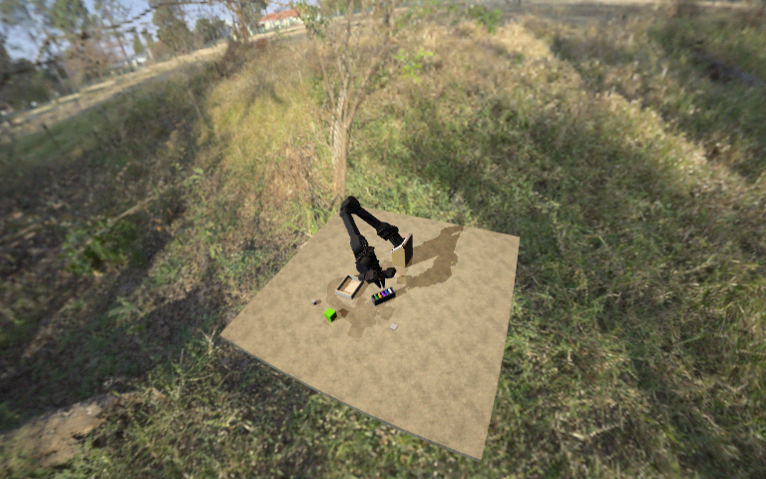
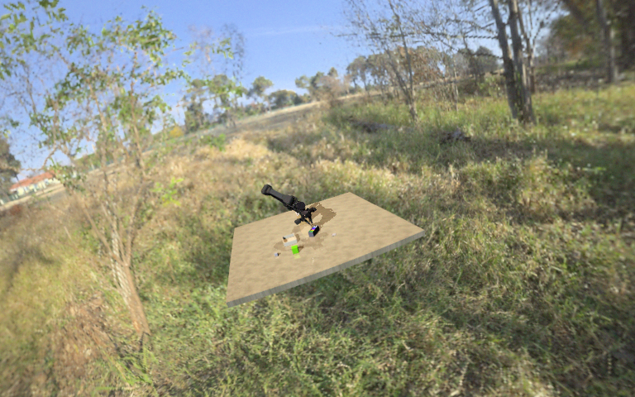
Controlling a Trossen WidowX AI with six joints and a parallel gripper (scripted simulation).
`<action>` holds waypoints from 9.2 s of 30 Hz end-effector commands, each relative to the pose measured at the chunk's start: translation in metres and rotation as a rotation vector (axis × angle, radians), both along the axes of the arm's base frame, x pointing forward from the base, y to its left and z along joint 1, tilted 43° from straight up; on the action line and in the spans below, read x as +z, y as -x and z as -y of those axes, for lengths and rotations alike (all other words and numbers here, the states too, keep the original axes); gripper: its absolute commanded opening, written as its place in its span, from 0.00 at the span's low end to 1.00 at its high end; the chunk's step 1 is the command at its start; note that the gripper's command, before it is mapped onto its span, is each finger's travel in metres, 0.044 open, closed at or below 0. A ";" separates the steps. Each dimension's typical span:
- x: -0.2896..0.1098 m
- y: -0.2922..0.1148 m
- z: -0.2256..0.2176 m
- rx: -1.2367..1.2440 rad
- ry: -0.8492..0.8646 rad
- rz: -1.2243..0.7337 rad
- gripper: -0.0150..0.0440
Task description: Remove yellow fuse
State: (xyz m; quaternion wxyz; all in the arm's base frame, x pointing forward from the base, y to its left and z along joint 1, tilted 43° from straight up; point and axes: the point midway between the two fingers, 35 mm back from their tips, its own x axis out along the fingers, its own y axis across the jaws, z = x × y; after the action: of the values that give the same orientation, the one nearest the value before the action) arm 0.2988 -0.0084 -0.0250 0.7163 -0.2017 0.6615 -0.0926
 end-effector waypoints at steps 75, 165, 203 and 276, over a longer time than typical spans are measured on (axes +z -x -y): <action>-0.029 -0.024 0.025 0.558 0.349 -0.518 0.38; -0.009 -0.026 0.006 0.558 0.347 -0.516 0.25; 0.014 -0.026 -0.016 0.559 0.347 -0.517 0.25; 0.118 -0.007 0.149 0.552 0.361 -0.513 0.30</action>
State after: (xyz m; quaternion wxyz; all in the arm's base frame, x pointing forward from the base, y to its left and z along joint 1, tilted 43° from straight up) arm 0.3057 -0.1578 0.0931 0.4794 -0.5103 0.7128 0.0416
